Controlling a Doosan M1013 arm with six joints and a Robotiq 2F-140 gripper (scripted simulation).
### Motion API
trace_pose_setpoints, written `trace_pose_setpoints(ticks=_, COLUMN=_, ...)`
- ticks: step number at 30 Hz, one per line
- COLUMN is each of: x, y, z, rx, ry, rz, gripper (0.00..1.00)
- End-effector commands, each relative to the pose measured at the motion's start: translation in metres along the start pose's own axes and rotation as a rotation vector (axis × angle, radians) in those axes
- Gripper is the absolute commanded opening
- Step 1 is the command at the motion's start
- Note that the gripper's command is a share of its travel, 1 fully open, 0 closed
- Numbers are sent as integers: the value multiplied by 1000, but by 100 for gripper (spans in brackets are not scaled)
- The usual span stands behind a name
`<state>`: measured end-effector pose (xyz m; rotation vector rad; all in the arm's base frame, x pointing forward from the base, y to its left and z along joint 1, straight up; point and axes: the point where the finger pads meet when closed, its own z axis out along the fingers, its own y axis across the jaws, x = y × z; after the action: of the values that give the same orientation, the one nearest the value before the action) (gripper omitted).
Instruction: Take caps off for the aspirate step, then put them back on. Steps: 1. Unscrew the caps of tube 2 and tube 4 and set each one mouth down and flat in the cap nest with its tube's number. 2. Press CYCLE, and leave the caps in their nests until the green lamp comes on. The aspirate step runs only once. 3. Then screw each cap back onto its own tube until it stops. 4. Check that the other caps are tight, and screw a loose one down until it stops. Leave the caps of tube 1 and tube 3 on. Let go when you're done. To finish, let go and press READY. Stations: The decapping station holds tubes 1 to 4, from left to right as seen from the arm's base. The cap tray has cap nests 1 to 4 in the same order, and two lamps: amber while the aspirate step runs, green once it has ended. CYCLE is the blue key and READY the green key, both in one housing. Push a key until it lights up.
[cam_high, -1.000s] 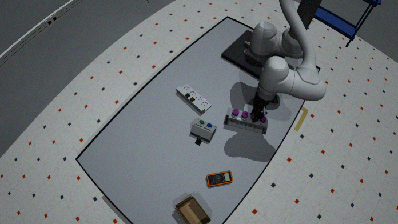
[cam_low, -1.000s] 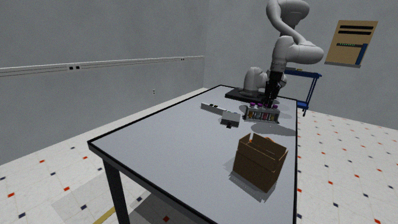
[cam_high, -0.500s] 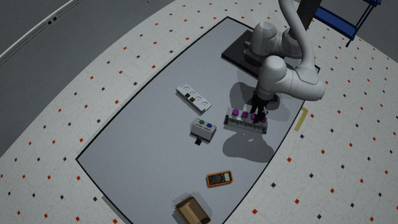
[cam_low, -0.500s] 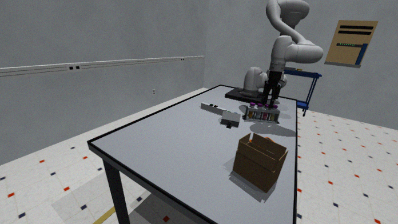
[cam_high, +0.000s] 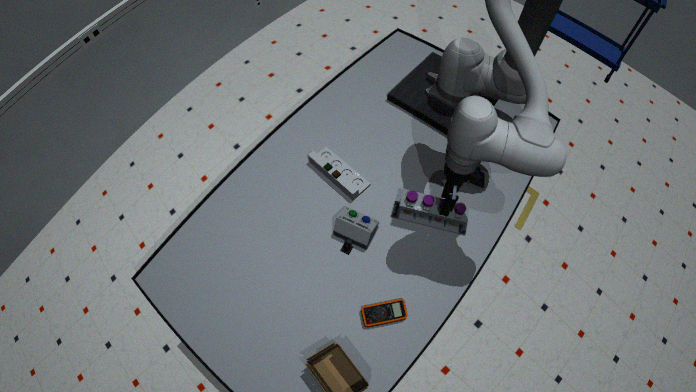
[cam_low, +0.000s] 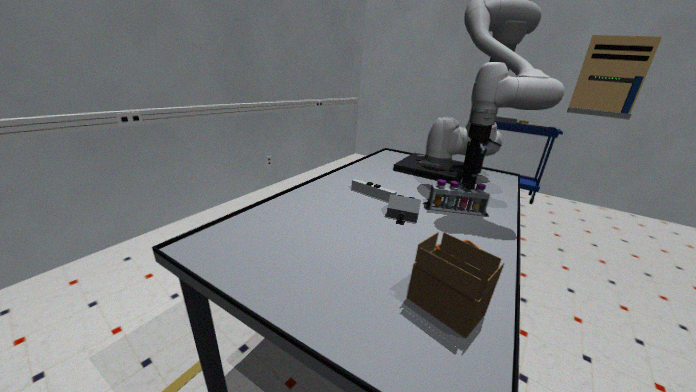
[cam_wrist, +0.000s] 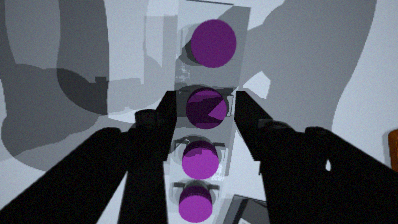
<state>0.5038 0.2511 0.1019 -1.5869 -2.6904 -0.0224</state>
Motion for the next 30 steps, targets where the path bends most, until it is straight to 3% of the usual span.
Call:
trace_pose_setpoints(ticks=1, x=0, y=1, z=-1, rx=-1, ry=-24, rz=278, gripper=41)
trace_pose_setpoints(ticks=8, x=0, y=1, z=-1, rx=-5, ry=-25, rz=610, gripper=41)
trace_pose_setpoints(ticks=16, x=0, y=0, z=-1, rx=-5, ry=-25, rz=610, gripper=41)
trace_pose_setpoints(ticks=17, x=0, y=0, z=-1, rx=-5, ry=-25, rz=610, gripper=30)
trace_pose_setpoints(ticks=30, x=0, y=0, z=-1, rx=-5, ry=-25, rz=609, gripper=30)
